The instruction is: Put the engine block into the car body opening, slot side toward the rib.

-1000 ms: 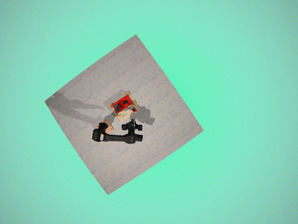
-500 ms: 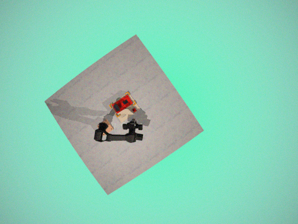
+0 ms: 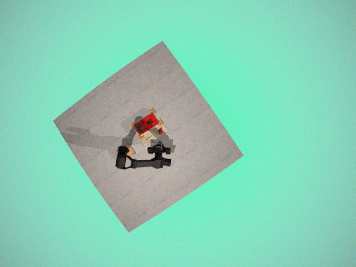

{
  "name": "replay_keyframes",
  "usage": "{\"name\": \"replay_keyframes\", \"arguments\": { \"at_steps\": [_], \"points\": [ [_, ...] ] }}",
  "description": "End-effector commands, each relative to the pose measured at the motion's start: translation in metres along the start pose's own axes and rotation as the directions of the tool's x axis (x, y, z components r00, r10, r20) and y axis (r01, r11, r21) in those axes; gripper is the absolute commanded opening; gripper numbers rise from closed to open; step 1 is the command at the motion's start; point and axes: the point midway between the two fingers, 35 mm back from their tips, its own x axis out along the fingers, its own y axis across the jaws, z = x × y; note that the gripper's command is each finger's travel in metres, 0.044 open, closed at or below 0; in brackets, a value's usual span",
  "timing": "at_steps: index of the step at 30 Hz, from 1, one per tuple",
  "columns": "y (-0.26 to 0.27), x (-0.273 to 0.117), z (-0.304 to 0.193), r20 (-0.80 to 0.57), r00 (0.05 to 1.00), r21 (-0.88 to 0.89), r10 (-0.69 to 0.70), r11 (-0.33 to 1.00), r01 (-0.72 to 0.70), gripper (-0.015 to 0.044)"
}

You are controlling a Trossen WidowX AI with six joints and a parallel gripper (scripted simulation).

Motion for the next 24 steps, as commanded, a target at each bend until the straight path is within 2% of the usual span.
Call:
{"name": "replay_keyframes", "arguments": {
  "at_steps": [1,7,24],
  "points": [
    [0.0007,0.0073,-0.0056,0.005,1.0,-0.001,0.001,1.0,-0.001,0.0],
    [0.0002,0.009,-0.0069,0.005,1.0,-0.001,0.001,1.0,-0.001,0.0],
    [0.0001,0.0078,-0.0057,0.012,1.0,0.002,-0.002,1.0,0.002,0.044]
  ]
}}
